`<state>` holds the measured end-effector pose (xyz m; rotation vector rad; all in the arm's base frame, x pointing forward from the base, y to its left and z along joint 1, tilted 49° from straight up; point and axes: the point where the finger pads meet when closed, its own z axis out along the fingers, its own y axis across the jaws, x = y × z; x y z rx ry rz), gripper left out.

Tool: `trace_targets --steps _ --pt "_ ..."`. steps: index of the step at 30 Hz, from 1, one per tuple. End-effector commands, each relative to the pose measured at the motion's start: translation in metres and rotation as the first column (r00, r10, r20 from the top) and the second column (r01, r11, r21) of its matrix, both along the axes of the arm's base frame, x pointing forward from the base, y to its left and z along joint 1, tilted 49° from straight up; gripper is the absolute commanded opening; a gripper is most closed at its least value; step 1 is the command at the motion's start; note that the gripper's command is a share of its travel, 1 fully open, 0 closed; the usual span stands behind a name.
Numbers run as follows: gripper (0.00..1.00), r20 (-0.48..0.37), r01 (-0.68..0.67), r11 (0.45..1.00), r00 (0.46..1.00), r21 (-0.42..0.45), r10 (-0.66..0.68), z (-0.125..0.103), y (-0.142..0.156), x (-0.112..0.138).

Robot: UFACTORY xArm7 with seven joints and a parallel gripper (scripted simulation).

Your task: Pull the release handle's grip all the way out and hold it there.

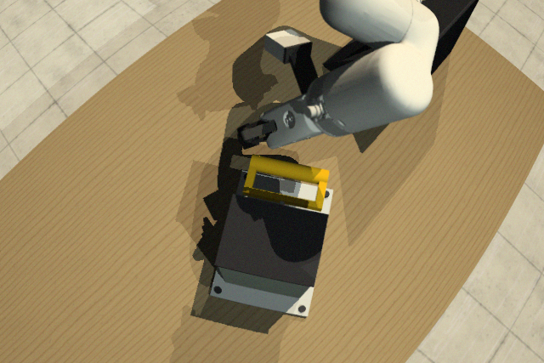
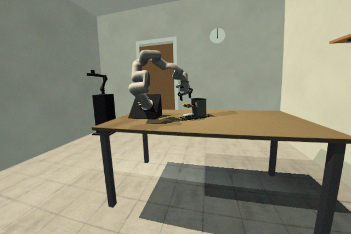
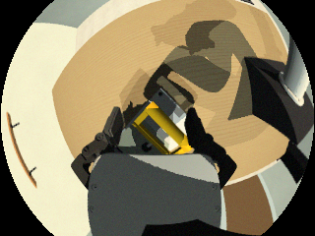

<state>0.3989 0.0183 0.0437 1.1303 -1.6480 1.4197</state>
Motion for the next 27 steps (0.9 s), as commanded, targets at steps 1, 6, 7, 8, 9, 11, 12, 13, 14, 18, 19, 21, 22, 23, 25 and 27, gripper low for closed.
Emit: trace_targets --steps 1,6,7,8,9,11,12,13,14,18,19,21,22,23,25,27 --pt "1.00 -0.169 -0.006 0.996 0.985 0.087 0.020 -0.009 0.003 -0.001" --pt "1.00 -0.303 -0.014 0.986 0.951 0.166 0.065 -0.016 0.006 -0.002" --pt "1.00 -0.328 -0.016 0.983 0.942 0.183 0.077 -0.017 0.007 -0.002" --pt "1.00 -0.352 -0.018 0.980 0.932 0.200 0.089 -0.018 0.008 -0.002" --pt "1.00 -0.376 -0.020 0.976 0.921 0.217 0.103 -0.019 0.009 -0.002" --pt "1.00 -0.421 -0.025 0.968 0.898 0.252 0.132 -0.021 0.011 -0.002" --pt "1.00 -0.442 -0.027 0.963 0.885 0.269 0.148 -0.022 0.012 -0.002" --pt "1.00 -0.462 -0.029 0.958 0.872 0.287 0.165 -0.023 0.013 -0.002" --pt "1.00 -0.462 -0.029 0.958 0.872 0.287 0.165 -0.023 0.013 -0.002" --pt "1.00 -0.538 -0.040 0.930 0.806 0.366 0.246 -0.025 0.020 -0.002" --pt "1.00 -0.552 -0.043 0.923 0.791 0.382 0.265 -0.025 0.021 -0.001" --pt "1.00 -0.578 -0.049 0.907 0.756 0.419 0.307 -0.025 0.024 -0.001" --pt "1.00 -0.589 -0.052 0.898 0.738 0.437 0.329 -0.025 0.026 0.000" --pt "1.00 -0.598 -0.055 0.889 0.720 0.455 0.351 -0.025 0.028 0.000" --pt "1.00 -0.615 -0.062 0.869 0.683 0.491 0.396 -0.025 0.031 0.001" --pt "1.00 -0.625 -0.069 0.850 0.648 0.522 0.436 -0.024 0.034 0.002"
